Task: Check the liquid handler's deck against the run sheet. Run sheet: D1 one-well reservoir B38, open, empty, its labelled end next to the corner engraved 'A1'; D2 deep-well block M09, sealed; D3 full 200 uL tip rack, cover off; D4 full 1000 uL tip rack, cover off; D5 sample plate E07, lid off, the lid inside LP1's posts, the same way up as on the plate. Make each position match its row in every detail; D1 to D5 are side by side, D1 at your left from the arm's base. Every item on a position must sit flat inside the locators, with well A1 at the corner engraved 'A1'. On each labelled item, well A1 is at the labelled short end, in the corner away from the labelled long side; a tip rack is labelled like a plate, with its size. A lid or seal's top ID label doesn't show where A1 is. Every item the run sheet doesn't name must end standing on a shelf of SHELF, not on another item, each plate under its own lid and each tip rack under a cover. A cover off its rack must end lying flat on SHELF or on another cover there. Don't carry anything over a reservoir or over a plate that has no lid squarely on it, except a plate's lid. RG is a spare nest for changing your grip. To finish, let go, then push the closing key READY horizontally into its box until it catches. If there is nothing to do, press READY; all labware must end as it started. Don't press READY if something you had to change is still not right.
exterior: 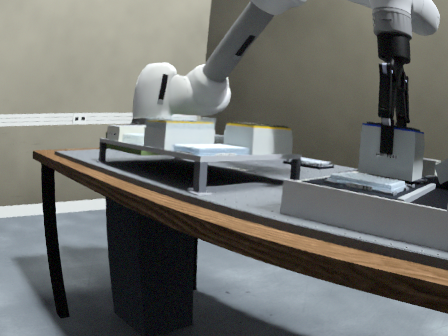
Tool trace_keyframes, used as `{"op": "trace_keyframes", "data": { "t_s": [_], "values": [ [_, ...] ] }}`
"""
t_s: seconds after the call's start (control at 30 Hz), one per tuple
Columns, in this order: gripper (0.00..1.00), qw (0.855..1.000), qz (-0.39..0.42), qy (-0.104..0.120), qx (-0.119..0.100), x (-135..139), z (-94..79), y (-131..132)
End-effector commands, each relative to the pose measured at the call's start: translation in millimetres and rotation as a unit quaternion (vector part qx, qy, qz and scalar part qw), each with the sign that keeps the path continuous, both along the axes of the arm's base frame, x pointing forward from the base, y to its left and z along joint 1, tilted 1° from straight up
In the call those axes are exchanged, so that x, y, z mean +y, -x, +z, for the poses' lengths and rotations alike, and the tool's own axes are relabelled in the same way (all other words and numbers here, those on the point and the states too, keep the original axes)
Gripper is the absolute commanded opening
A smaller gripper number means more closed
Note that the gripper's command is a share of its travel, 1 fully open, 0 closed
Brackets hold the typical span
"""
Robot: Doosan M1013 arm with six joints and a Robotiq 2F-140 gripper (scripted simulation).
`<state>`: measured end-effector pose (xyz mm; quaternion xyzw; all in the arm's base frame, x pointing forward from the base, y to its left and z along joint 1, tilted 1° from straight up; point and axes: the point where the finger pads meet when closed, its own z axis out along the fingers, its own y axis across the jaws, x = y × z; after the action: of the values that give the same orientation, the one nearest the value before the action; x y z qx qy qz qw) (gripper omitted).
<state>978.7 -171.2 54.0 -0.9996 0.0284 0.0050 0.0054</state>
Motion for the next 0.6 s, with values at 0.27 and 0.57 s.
{"op": "trace_keyframes", "data": {
  "t_s": [0.27,0.57],
  "values": [
    [0.1,1.0,0.001,0.0,-0.001,3.8,-5.9,-0.2],
    [0.1,1.0,0.001,0.0,-0.001,3.9,-9.1,-0.2]
  ]
}}
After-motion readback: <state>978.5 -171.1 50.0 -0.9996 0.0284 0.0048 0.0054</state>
